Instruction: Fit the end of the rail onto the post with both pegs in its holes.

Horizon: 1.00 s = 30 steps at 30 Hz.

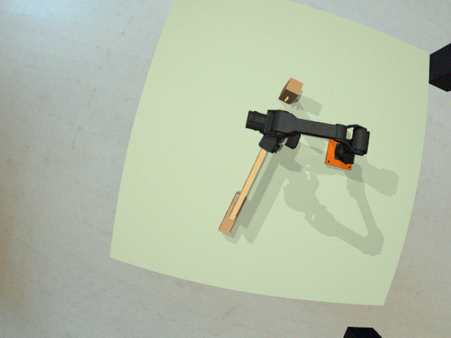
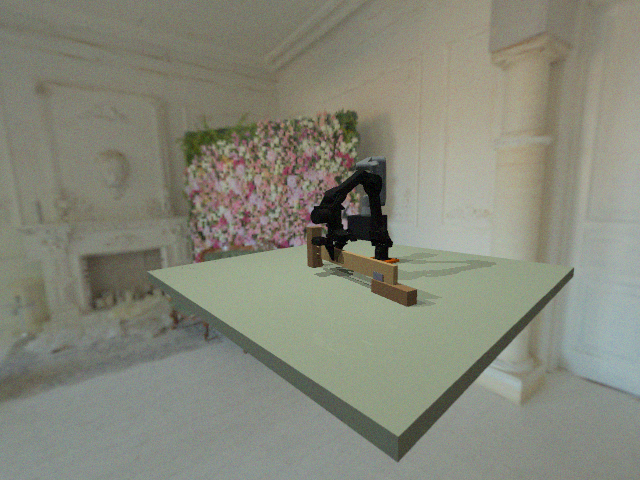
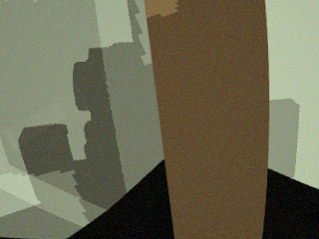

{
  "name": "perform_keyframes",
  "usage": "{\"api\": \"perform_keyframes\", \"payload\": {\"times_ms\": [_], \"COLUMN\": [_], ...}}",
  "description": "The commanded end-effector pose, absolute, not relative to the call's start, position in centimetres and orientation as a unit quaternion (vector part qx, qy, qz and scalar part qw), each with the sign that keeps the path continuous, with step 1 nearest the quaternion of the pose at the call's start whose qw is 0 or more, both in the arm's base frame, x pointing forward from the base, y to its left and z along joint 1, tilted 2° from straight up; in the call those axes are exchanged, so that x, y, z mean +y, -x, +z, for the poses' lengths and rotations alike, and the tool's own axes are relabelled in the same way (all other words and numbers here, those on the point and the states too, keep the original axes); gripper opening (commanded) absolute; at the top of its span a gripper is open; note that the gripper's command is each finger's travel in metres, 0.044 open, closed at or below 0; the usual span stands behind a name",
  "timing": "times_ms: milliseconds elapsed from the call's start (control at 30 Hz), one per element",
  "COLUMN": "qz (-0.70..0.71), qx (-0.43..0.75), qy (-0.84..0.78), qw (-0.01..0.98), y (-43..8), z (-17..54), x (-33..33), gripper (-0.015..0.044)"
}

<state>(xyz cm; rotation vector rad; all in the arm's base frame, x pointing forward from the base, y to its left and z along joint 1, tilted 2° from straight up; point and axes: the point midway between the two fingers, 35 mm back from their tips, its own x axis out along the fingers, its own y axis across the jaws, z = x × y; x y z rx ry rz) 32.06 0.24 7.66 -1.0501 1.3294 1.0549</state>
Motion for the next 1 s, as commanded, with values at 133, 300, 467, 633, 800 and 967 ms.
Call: {"api": "perform_keyframes", "payload": {"times_ms": [133, 300, 467, 633, 800, 967], "qz": [0.443, 0.443, 0.443, 0.443, 0.443, 0.443], "qx": [0.557, 0.557, 0.557, 0.557, 0.557, 0.557], "qy": [0.442, 0.442, 0.442, 0.442, 0.442, 0.442], "qw": [0.546, 0.546, 0.546, 0.546, 0.546, 0.546], "y": [-32.15, -32.14, -32.13, -32.12, -32.08, -32.07], "z": [7.79, 7.72, 7.64, 7.62, 7.61, 7.61], "x": [0.41, 0.41, 0.41, 0.35, 0.20, 0.16], "gripper": [0.0000, 0.0000, 0.0000, 0.0000, 0.0000, 0.0000]}}
